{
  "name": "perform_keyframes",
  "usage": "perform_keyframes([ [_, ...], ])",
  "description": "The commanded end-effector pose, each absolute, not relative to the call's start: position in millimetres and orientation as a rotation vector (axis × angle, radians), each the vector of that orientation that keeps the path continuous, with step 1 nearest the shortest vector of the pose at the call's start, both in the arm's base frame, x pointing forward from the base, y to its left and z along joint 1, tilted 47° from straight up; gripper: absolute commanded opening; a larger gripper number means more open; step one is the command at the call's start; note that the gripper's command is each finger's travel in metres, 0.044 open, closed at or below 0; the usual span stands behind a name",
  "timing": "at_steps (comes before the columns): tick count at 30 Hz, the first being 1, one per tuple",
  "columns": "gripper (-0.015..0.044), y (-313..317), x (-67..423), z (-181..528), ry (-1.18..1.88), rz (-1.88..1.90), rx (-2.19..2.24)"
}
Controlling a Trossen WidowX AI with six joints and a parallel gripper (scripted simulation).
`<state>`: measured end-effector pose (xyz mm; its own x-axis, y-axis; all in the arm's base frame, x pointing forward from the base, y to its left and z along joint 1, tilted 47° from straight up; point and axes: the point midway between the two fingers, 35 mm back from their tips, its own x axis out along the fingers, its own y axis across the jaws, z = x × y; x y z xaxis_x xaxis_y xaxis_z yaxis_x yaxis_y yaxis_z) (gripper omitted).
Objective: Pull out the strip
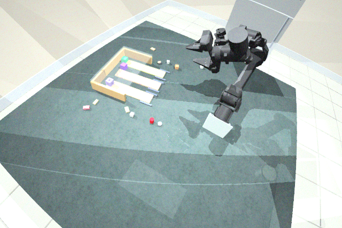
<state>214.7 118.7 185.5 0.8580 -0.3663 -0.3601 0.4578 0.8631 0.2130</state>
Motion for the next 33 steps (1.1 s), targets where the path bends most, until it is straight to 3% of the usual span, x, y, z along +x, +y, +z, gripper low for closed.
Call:
perform_keyframes([
  [1, 0.0400, 118.7, 215.7, 184.6, 0.319, -0.440, 0.290],
  [18, 0.0400, 68.7, 314.9, 123.2, 0.561, -0.427, -0.628],
  [33, 0.0400, 56.9, 324.2, 119.2, 0.587, -0.422, -0.737],
])
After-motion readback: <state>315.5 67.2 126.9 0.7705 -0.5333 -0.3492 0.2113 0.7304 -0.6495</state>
